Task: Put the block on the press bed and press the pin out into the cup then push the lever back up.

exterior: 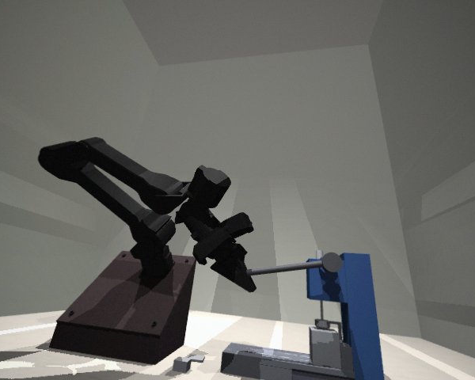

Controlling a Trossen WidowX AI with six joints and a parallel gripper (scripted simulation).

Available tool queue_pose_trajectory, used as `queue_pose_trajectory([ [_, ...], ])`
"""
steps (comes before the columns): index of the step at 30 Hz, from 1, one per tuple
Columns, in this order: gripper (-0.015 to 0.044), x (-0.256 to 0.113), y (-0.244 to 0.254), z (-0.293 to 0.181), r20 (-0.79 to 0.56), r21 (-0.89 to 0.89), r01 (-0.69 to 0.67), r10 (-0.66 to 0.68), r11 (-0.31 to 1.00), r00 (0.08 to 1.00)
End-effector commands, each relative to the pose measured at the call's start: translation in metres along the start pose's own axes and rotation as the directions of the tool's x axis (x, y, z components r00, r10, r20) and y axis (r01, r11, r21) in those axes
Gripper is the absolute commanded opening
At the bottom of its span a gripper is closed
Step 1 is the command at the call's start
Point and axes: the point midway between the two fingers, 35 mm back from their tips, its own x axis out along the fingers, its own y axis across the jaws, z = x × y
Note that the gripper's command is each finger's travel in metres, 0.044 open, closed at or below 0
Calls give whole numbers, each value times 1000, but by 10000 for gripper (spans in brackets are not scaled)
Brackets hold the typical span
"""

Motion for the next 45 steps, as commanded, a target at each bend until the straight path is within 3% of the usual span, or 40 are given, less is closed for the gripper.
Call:
queue_pose_trajectory([
  [1,0,1,1,1,11,-2,-8,8,1000,1000],
  [45,0,-6,1,7,11,-3,-8,8,1000,1000],
])
